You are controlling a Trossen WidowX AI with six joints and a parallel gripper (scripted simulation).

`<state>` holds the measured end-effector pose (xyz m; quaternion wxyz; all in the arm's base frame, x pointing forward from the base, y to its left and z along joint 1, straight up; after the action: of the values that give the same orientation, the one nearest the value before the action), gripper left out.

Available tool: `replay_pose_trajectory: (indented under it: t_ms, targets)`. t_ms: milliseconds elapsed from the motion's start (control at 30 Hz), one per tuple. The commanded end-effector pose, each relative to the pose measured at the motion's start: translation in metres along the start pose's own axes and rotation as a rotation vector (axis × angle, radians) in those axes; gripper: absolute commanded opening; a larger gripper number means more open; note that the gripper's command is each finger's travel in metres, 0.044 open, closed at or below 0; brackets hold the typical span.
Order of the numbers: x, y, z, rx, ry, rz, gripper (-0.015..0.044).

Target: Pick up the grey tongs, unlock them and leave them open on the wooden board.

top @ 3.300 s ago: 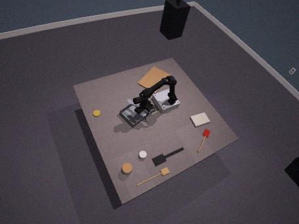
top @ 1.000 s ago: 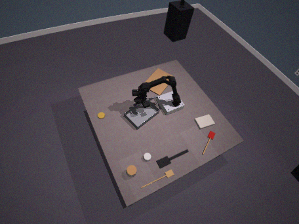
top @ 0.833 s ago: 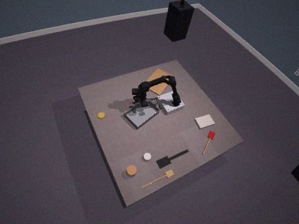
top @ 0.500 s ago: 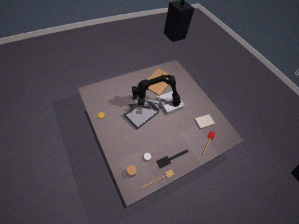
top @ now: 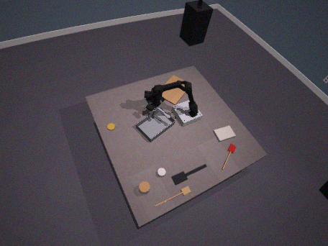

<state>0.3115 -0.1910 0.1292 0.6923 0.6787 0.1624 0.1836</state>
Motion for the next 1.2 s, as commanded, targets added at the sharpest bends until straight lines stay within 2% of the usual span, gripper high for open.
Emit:
replay_pose_trajectory:
  t_ms: [0, 1167]
  targets:
    - [-0.009, 0.002, 0.007, -0.005, -0.194, -0.002, -0.015]
    - [-0.077, 0.004, 0.041, -0.011, -1.619, -0.005, -0.015]
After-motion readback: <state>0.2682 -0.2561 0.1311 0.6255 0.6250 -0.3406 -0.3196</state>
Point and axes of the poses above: the point midway between the two fingers, 35 mm back from their tips, its own y axis back along the fingers, its own x axis across the jaws, z = x × y, the point moved 5 cm from there along y, back along the fingers, and after that the axes turned 10 degrees about y, right-handed, at the moved point
